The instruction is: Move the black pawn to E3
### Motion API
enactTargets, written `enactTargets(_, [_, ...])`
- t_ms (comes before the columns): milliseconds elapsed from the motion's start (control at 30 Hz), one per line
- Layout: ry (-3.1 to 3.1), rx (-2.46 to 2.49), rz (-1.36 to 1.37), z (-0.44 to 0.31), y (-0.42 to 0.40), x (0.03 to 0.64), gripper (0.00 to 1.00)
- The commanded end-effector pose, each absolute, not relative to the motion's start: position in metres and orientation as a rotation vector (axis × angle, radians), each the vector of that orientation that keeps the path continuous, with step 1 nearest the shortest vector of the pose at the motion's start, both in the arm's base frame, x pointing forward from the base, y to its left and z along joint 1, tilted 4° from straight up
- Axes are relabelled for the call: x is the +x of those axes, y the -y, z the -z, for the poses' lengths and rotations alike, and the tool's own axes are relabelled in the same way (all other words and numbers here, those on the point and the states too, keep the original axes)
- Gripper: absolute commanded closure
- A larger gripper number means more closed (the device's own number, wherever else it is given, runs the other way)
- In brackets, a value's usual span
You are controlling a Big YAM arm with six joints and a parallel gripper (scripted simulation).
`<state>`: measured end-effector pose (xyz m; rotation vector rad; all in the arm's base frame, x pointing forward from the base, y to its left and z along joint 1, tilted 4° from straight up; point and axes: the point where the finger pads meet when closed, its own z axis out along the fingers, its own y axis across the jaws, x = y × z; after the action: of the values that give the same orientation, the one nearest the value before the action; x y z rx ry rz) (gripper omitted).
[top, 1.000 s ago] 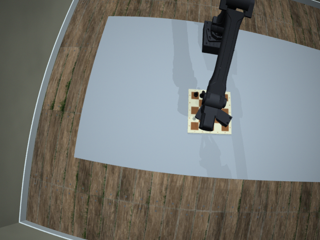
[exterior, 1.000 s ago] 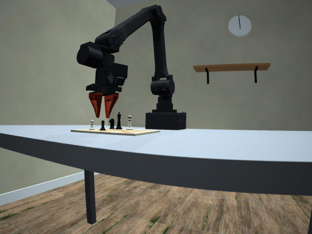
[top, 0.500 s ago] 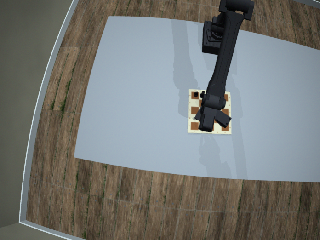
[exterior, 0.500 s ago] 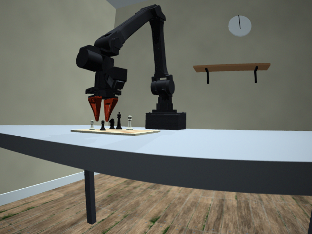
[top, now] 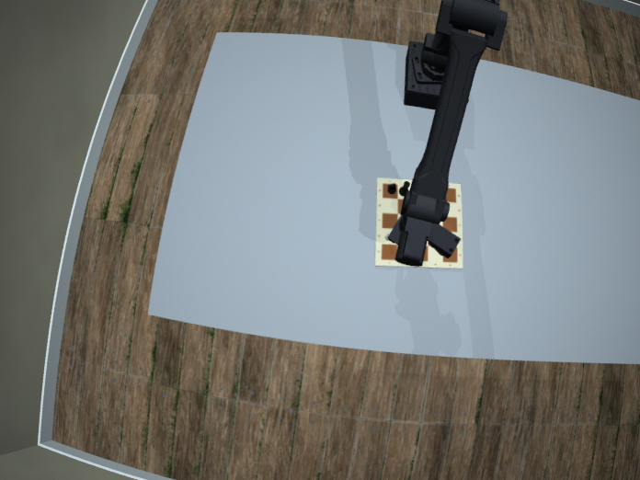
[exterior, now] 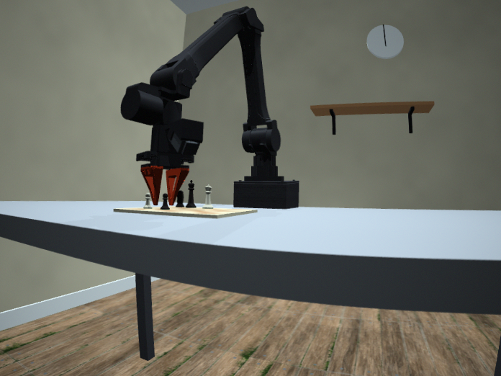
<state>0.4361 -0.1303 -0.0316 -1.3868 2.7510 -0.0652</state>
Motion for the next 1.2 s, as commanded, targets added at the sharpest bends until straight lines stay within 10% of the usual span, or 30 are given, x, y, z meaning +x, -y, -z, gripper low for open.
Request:
enactTargets(0, [-2.744, -1.374, 0.076, 0.0295, 0.1371, 0.4379, 0.66])
enactTargets(1167, [-2.737, -1.371, 0.086, 0.0265, 0.1385, 0.4423, 0.66])
